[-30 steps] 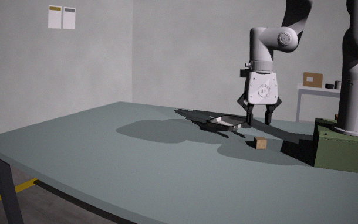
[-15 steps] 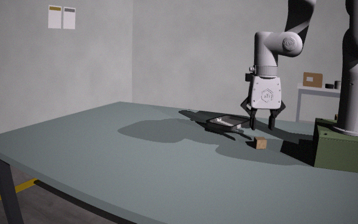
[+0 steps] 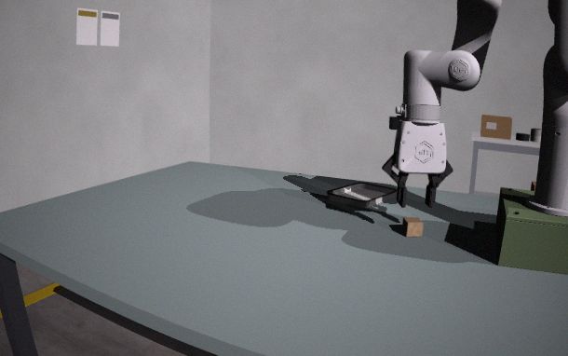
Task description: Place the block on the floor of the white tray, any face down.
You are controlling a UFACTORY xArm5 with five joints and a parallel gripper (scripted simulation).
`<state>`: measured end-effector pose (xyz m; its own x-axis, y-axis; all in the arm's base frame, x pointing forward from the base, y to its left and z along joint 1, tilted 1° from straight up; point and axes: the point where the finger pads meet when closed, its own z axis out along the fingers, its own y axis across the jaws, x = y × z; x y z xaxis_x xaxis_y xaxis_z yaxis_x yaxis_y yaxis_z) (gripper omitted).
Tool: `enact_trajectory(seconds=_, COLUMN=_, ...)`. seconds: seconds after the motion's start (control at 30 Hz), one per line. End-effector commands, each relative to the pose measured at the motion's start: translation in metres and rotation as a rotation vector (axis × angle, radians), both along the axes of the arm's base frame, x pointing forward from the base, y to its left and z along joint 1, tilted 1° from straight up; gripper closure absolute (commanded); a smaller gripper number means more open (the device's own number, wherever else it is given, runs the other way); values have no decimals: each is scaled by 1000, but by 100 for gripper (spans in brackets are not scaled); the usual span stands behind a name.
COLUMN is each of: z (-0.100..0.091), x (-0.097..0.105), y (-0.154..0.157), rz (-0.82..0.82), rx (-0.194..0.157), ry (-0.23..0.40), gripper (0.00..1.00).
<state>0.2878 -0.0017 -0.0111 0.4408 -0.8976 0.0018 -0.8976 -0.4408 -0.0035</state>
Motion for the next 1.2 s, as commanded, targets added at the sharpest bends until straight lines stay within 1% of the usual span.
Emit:
enact_trajectory(seconds=0.0, z=1, x=1, y=0, rz=0, rx=0, ry=-3, gripper=42)
enact_trajectory(seconds=0.47, z=-4, x=1, y=0, rz=0, rx=0, ry=-3, gripper=42)
enact_trajectory(seconds=0.93, z=-20, x=1, y=0, rz=0, rx=0, ry=-3, gripper=42)
enact_trajectory(seconds=1.17, z=-23, x=1, y=0, rz=0, rx=0, ry=-3, gripper=42)
